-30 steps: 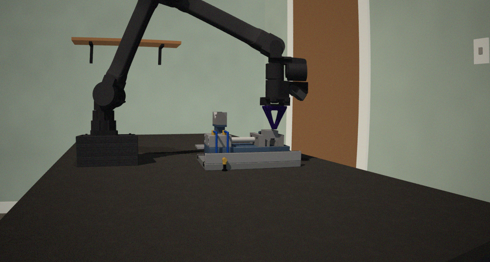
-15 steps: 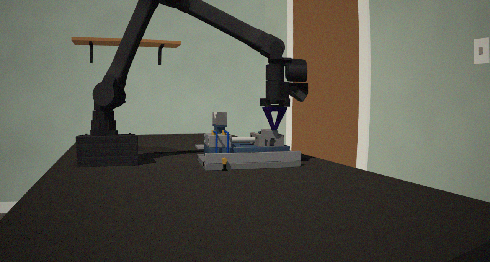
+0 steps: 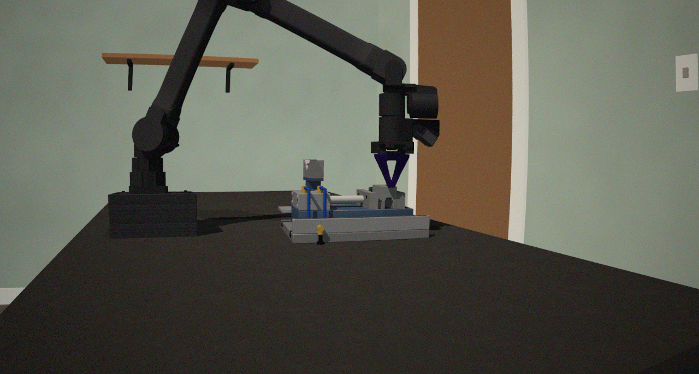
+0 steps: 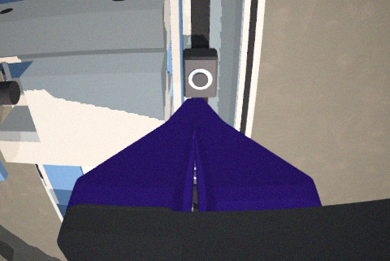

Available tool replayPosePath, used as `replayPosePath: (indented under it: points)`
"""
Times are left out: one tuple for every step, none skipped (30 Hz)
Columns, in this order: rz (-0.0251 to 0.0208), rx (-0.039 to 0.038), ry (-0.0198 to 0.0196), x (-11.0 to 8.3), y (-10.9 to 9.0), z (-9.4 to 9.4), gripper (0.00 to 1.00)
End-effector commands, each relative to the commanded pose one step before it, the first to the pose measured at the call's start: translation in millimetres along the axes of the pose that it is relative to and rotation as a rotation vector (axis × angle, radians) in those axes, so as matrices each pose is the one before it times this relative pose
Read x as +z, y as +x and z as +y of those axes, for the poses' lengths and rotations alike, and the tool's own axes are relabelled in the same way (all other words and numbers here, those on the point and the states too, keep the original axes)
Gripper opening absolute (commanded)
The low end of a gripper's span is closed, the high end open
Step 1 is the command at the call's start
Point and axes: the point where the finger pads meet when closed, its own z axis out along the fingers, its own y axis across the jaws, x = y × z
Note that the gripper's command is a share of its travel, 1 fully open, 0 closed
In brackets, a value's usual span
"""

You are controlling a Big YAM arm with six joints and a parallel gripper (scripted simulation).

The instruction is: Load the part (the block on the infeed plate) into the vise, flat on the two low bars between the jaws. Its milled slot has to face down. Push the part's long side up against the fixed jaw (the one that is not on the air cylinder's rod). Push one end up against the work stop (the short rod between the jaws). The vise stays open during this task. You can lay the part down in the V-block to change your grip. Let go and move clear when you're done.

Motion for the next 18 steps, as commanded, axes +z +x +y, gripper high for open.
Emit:
replayPosePath:
  points:
    - [0.00443,-0.00355,-0.00211,9.94,-5.48,5.55,0.00]
    - [-0.00001,-0.00005,0.00000,0.36,0.14,0.05,0.00]
    - [-0.00001,-0.00003,0.00000,0.30,0.12,0.03,0.00]
    - [-0.00183,-0.00014,0.00050,-1.06,-1.09,-0.22,0.00]
    - [-0.00018,0.00002,0.00005,-0.42,-0.30,-0.07,0.00]
    - [0.00000,0.00001,0.00000,0.14,0.07,-0.01,0.00]
    - [0.00001,0.00003,0.00000,0.10,0.06,-0.03,0.00]
    - [-0.00001,0.00005,0.00000,0.06,0.03,-0.02,0.00]
    - [0.00001,0.00003,0.00000,0.03,0.02,-0.01,0.00]
    - [0.00000,0.00000,0.00000,0.00,0.00,0.00,0.00]
    - [0.00000,0.00000,0.00000,0.00,0.00,0.00,0.00]
    - [0.00000,-0.00001,0.00000,0.01,0.01,0.00,0.00]
    - [0.00000,0.00000,0.00000,0.00,0.00,0.00,0.00]
    - [0.00000,0.00000,0.00000,0.00,0.00,0.00,0.00]
    - [0.00000,0.00000,0.00000,0.00,0.00,0.00,0.00]
    - [0.00000,0.00000,0.00000,0.00,0.00,0.00,0.00]
    - [0.00000,0.00000,0.00000,0.00,0.00,0.00,0.00]
    - [0.00000,0.00000,0.00000,0.00,0.00,0.00,0.00]
